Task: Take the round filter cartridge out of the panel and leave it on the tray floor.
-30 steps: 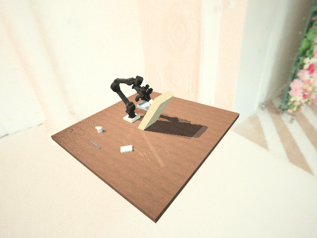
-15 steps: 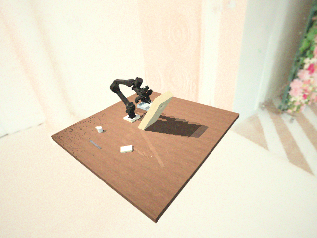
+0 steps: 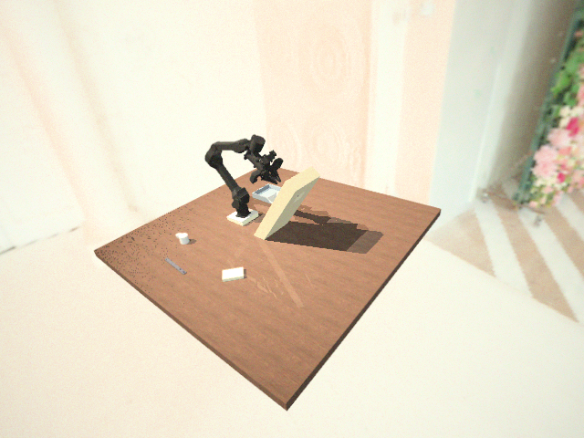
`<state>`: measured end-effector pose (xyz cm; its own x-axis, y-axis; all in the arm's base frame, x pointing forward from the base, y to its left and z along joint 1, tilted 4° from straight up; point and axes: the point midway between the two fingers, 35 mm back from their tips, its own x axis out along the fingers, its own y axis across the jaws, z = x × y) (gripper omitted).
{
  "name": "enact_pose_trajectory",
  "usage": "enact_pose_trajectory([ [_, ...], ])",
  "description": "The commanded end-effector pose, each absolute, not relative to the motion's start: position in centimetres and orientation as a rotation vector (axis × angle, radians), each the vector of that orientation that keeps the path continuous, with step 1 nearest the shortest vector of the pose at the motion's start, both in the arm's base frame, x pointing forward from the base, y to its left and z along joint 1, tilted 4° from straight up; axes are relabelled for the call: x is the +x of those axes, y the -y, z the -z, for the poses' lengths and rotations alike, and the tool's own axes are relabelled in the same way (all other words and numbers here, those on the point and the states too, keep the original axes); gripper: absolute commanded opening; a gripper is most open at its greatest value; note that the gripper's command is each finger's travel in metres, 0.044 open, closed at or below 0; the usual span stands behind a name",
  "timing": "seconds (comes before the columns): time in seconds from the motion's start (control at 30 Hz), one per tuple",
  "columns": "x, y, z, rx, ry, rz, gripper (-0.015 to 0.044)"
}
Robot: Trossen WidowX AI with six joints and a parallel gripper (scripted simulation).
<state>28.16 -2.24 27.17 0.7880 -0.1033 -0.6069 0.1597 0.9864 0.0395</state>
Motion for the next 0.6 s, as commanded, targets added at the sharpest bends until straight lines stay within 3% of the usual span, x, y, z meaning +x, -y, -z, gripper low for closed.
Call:
enact_pose_trajectory([
  [0.0, 29.8, 2.4, -29.7, 0.092, -0.646, 0.143, 0.009],
  [0.07, 29.8, 2.4, -29.8, 0.092, -0.646, 0.143, 0.009],
  [0.43, 29.6, 2.1, -37.0, 0.091, -0.634, 0.142, 0.0379],
  [0.53, 29.2, 2.1, -34.7, 0.08, -0.715, 0.139, 0.0305],
  [0.57, 28.8, 2.1, -33.1, 0.072, -0.773, 0.137, 0.0305],
])
